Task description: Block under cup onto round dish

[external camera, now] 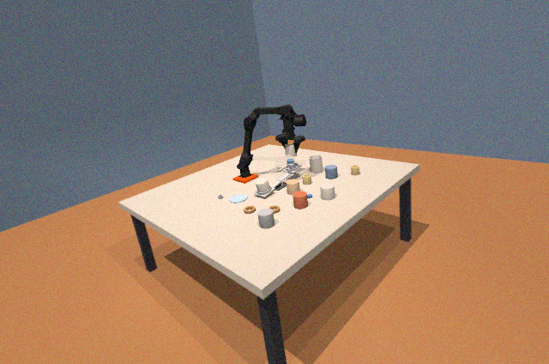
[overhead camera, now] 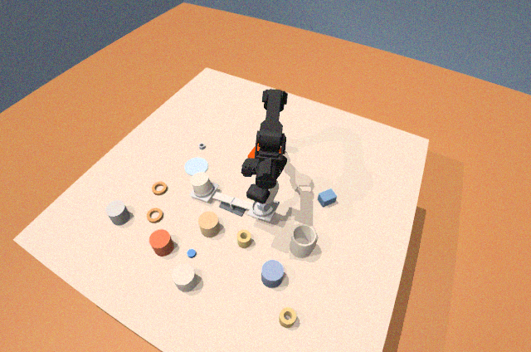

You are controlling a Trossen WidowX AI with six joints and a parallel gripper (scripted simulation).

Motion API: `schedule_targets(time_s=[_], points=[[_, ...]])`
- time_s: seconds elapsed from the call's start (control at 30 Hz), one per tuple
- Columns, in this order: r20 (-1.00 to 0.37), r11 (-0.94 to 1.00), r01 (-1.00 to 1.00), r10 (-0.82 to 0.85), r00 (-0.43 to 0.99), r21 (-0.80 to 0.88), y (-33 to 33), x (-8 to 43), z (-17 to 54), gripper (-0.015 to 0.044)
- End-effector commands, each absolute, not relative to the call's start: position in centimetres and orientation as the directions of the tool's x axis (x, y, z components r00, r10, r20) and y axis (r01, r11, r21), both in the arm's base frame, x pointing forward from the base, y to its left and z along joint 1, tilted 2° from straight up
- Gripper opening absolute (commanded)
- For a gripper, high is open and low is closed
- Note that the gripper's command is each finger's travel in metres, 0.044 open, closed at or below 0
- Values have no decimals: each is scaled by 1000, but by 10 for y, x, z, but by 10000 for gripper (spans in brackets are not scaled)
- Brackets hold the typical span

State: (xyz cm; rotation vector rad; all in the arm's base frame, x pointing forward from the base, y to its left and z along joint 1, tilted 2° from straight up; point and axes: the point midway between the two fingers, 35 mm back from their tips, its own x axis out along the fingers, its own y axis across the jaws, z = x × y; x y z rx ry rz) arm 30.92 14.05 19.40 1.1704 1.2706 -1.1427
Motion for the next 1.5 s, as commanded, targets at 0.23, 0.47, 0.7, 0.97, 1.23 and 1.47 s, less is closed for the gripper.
schedule_targets(time_s=[0.23, 0.47, 0.7, 0.97, 1.23, 1.47], points=[[-1000, 77, 997, 29, -7, -4, 141, 309, 194, 0], [-1000, 77, 997, 31, -7, -4, 152, 304, 186, 0], [-999, 78, 997, 33, -6, -4, 174, 292, 171, 0], [-999, 79, 997, 37, -7, -4, 198, 275, 153, 0], [-999, 81, 997, 40, -9, -5, 219, 254, 135, 0], [-999, 81, 997, 44, -8, -5, 235, 235, 120, 0]])
